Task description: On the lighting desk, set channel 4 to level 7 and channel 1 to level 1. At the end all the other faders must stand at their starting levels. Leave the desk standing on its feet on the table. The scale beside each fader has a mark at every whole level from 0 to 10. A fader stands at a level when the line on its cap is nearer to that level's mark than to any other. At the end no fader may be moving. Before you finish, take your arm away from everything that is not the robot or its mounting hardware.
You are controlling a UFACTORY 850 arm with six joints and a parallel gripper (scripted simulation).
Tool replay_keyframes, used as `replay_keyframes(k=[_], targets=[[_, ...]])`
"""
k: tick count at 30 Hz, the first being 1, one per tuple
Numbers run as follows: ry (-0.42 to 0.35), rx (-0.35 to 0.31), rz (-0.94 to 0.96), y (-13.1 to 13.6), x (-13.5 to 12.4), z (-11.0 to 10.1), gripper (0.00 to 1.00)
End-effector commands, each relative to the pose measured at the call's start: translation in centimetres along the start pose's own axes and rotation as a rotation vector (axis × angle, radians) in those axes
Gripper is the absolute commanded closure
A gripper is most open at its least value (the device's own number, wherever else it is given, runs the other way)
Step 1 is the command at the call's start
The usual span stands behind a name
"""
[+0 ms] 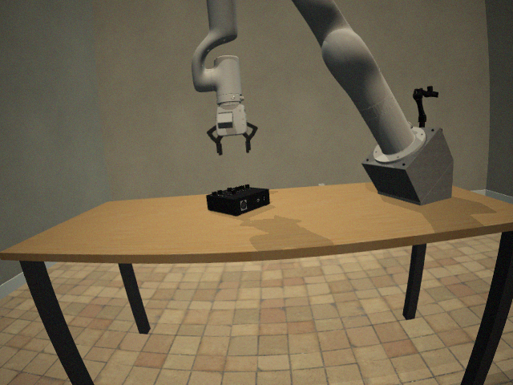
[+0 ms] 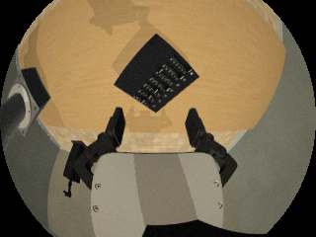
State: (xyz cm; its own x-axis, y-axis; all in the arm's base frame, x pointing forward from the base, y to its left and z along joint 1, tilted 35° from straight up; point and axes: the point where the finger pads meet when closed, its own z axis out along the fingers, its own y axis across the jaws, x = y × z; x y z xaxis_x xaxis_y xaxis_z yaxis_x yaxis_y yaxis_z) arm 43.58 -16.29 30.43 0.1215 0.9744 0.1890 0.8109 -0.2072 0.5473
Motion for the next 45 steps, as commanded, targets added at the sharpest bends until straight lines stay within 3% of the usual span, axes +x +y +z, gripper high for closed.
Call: replay_keyframes(k=[1, 11, 16, 22, 25, 45], targets=[[-0.004, -0.003, 0.003, 0.1, -0.1, -0.1, 0.00], [0.000, 0.001, -0.021, 0.4, -0.2, 0.1, 0.00], [0.072, 0.056, -0.356, 5.0, -2.9, 3.5, 0.00], [0.148, 0.107, -0.679, 7.0, -5.6, 6.6, 0.00], [0.196, 0.129, -0.820, 7.1, -5.9, 6.9, 0.00], [0.196, 0.129, -0.820, 7.1, -5.9, 6.9, 0.00]])
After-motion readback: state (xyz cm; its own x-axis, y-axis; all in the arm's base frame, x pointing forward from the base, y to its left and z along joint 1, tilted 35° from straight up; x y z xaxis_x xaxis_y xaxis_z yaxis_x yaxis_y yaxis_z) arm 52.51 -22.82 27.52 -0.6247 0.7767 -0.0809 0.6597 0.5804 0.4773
